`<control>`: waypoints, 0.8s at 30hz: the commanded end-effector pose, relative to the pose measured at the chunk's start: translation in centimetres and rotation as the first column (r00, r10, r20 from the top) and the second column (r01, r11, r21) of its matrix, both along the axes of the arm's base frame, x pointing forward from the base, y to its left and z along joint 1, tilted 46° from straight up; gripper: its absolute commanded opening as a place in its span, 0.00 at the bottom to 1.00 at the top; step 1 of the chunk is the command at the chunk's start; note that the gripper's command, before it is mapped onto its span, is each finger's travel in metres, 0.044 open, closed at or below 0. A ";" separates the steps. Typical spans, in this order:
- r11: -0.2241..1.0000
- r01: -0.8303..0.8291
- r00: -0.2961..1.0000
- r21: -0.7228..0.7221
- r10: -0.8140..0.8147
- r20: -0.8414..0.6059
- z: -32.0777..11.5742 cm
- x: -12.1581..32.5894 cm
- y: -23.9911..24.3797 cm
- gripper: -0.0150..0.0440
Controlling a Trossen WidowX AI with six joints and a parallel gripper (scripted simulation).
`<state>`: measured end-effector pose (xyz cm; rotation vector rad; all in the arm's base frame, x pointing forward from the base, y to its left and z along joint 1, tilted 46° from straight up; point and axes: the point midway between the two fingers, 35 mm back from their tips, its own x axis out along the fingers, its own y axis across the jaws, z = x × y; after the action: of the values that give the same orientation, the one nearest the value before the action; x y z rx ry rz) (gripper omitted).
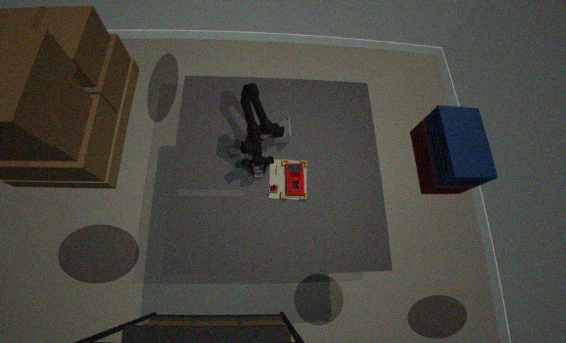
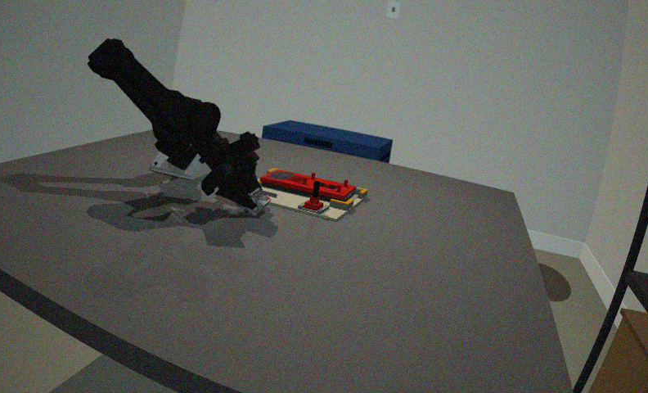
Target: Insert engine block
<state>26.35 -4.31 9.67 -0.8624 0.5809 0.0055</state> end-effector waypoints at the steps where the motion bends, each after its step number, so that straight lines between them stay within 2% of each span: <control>1: 1.000 0.001 1.000 0.000 -0.001 0.001 0.0 0.0 0.0 0.88; 4: 1.000 0.001 1.000 0.000 -0.001 0.001 0.0 0.0 0.0 1.00; 24: 1.000 0.003 1.000 -0.002 -0.003 -0.009 2.4 -3.3 1.4 1.00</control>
<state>23.06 -2.91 12.08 -0.8632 0.5909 0.0054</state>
